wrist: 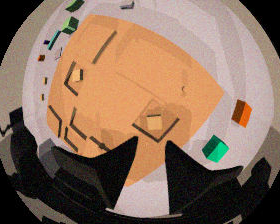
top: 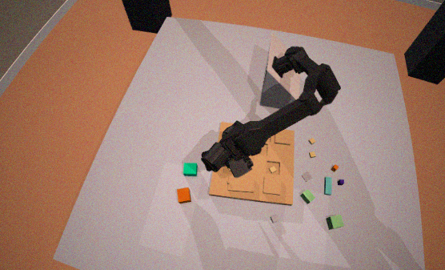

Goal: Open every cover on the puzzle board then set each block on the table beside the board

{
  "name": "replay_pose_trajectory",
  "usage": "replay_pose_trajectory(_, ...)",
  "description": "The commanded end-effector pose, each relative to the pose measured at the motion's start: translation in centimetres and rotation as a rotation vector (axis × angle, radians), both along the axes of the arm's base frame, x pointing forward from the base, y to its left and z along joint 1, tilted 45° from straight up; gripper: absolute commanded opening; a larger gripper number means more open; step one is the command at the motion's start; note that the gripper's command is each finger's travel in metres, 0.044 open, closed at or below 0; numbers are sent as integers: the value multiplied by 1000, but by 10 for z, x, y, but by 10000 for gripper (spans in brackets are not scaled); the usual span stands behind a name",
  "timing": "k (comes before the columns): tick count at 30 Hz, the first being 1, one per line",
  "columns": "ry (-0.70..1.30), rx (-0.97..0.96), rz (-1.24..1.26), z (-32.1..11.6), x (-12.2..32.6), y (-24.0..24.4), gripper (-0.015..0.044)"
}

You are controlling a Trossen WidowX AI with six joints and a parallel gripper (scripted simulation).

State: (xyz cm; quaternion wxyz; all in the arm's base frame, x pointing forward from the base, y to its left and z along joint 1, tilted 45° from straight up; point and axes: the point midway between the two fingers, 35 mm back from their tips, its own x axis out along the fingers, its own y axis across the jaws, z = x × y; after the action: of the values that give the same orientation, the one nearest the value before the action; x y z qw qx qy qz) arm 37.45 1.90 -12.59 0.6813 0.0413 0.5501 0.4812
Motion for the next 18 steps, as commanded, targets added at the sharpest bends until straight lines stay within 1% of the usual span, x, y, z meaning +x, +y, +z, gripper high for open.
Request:
replay_pose_trajectory(1, -75, -3, 64, 5, 4, -6, 144)
replay_pose_trajectory(7, -175, 6, 166, 10, 3, -11, 144)
replay_pose_trajectory(13, -178, 7, 169, 9, 3, -10, 144)
replay_pose_trajectory(18, -178, 7, 169, 0, 3, -1, 144)
